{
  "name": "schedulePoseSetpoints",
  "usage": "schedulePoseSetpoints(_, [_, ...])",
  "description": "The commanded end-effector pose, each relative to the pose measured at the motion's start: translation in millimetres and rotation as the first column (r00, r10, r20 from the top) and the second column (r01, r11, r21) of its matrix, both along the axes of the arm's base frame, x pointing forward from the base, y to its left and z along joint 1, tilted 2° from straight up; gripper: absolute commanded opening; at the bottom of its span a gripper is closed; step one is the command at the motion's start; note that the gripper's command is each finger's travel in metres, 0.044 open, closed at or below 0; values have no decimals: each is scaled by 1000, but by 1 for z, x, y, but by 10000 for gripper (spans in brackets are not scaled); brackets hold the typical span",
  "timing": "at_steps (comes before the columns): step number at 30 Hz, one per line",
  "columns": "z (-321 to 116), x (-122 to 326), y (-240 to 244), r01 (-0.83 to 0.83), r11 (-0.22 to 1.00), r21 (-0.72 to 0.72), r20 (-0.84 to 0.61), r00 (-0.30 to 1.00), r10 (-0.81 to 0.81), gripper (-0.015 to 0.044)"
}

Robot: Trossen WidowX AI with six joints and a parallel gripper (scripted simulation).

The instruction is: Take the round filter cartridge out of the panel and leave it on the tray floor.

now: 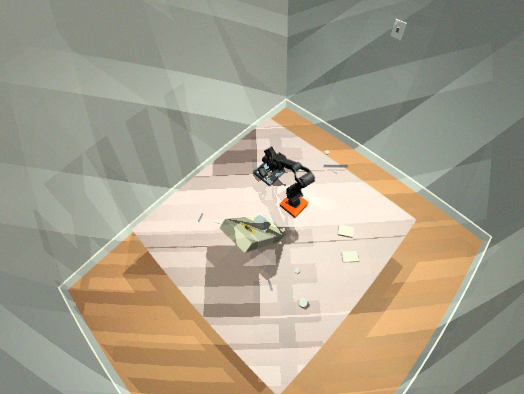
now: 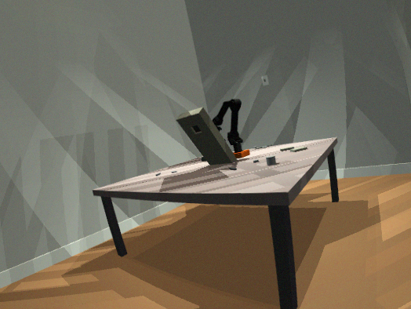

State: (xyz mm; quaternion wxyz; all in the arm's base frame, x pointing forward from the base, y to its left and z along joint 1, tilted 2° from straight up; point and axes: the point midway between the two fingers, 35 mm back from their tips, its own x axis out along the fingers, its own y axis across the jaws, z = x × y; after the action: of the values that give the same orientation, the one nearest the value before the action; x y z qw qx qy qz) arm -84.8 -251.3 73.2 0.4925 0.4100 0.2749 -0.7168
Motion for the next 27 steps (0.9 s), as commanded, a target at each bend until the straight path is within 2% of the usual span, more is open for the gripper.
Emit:
schedulePoseSetpoints(1, [46, -1, -2, -2, 1000, -31, -10, 1000, 1, 440])
schedulePoseSetpoints(4, [56, -1, 0, -2, 1000, -31, -10, 1000, 1, 440])
schedulePoseSetpoints(5, [42, -2, -4, 2, 999, -38, -12, 1000, -2, 440])
schedulePoseSetpoints(27, [42, -2, -4, 2, 999, -38, -12, 1000, -2, 440])
